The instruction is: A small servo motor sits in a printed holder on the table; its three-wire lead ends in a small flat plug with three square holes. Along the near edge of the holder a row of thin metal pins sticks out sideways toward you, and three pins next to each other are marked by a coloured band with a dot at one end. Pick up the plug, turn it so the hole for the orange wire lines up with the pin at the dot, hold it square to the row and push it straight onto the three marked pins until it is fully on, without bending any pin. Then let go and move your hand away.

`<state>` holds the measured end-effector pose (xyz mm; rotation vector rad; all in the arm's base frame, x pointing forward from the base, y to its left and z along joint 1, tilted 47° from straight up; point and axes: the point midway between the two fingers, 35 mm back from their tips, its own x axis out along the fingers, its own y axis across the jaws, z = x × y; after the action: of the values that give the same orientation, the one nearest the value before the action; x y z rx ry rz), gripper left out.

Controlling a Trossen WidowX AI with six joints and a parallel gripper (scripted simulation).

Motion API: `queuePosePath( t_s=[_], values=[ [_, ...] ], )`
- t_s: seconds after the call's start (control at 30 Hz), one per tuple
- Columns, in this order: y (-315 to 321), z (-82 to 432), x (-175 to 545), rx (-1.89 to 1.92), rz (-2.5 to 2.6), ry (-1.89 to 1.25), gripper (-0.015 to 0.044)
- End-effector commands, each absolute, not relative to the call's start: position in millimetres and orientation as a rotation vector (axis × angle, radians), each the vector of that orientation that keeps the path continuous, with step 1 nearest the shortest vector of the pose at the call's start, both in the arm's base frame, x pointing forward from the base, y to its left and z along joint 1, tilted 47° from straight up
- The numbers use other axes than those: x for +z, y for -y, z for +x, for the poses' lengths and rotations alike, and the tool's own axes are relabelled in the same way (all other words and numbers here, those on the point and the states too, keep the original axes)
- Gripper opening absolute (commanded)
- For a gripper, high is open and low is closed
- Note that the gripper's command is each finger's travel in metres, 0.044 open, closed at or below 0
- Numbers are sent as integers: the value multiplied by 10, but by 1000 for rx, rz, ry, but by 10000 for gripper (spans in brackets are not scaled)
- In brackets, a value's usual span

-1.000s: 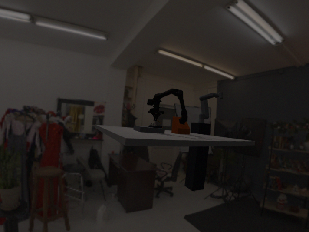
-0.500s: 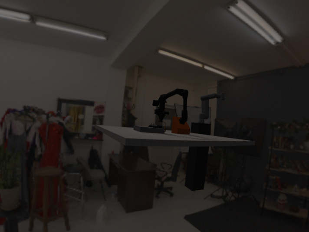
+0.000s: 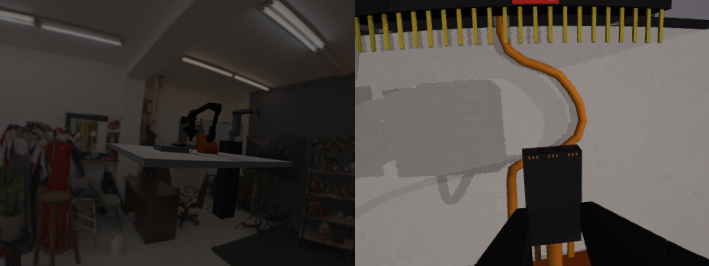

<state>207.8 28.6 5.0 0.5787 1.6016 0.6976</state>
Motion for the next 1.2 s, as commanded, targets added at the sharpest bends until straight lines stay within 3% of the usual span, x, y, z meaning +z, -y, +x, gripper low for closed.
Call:
queuePosePath(
  t_s=[0.0,0.43,1.17],
  values=[
    [-333,2020,25,674,592,-1609,0],
    [-580,1973,-208,676,594,-1608,0],
    [-587,2381,-228,677,593,-1606,0]
  ],
)
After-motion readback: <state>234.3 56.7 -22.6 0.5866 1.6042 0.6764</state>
